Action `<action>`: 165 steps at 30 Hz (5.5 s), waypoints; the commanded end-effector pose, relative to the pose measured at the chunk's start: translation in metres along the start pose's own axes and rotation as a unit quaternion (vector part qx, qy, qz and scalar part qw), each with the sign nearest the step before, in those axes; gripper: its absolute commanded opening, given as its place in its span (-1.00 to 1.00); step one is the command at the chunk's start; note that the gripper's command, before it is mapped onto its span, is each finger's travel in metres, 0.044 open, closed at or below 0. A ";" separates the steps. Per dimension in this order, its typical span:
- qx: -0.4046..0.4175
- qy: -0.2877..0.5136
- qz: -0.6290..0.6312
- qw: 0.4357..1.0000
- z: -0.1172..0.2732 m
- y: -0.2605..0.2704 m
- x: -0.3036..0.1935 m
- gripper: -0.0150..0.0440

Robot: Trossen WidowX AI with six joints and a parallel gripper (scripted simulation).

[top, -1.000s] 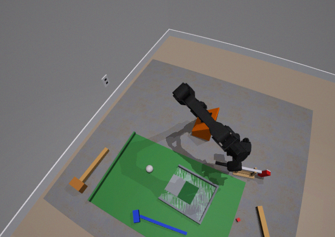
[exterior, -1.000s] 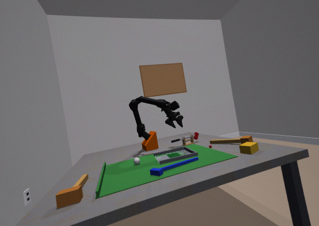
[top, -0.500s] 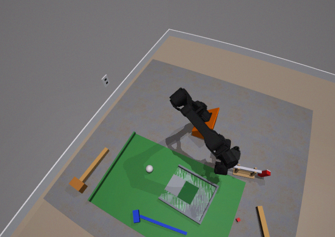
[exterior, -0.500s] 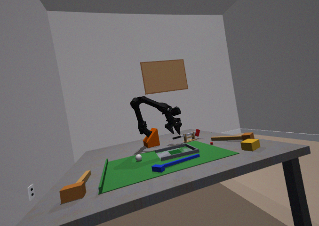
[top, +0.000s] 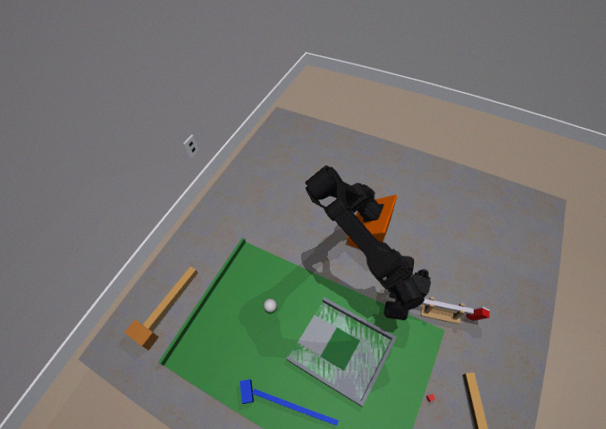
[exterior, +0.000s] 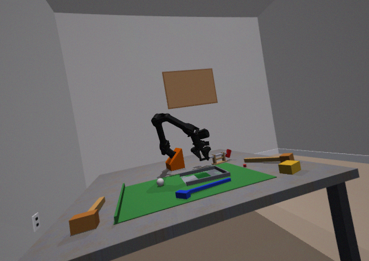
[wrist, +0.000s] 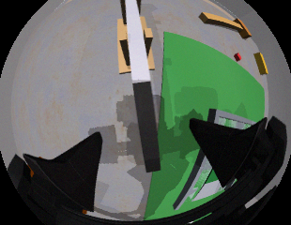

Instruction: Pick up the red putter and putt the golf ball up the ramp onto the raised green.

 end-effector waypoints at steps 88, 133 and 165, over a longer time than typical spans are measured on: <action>-0.046 0.012 -0.355 0.934 0.132 -0.013 -0.140 -0.49; -0.113 0.085 -0.794 0.591 0.190 0.134 -0.319 -0.49; -0.114 0.086 -0.795 0.590 0.130 0.135 -0.336 -0.49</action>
Point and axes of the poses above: the point midway between the two fingers, 35 mm back from their tips, its own z axis back along the fingers, its own y axis across the jaws, x = y × z, the point moved 8 cm from there along z, back along the fingers, and after that the axes turned 2 degrees about z, right-handed, at the moved point
